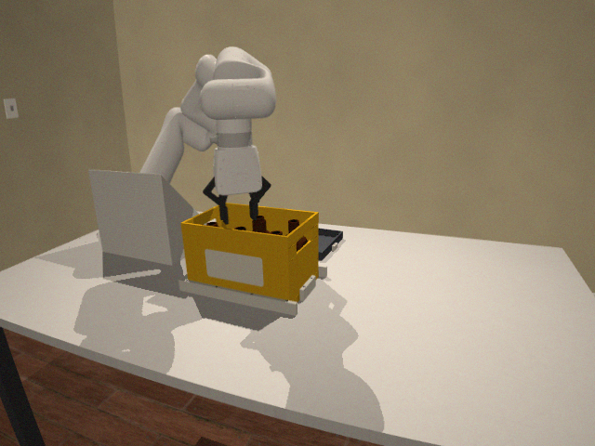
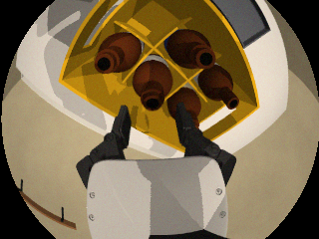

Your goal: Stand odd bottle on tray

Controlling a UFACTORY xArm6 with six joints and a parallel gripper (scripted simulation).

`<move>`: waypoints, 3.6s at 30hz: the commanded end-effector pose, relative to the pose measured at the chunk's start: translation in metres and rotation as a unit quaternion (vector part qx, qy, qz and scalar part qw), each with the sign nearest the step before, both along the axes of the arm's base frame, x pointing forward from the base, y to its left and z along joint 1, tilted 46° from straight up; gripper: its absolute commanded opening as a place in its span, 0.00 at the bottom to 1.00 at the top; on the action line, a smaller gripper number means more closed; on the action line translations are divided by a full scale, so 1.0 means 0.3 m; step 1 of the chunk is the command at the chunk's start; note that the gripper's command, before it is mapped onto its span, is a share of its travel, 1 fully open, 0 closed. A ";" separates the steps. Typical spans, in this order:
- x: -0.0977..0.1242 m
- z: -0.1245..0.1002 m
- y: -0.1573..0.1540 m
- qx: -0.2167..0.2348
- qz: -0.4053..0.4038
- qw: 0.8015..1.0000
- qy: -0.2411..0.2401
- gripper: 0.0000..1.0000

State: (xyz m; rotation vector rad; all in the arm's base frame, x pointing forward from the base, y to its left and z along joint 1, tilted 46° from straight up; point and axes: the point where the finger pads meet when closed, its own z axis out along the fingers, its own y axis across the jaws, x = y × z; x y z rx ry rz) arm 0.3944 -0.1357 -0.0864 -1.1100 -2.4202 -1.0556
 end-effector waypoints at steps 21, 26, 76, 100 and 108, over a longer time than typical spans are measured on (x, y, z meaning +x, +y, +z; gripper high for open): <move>0.004 -0.015 0.014 -0.001 -0.001 1.000 -0.001 0.65; 0.005 -0.028 0.027 -0.001 -0.001 1.000 -0.001 0.65; 0.009 -0.090 0.091 -0.001 -0.001 1.000 -0.001 0.65; 0.009 -0.090 0.091 -0.001 -0.001 1.000 -0.001 0.00; 0.009 -0.090 0.091 -0.001 -0.001 1.000 -0.001 0.00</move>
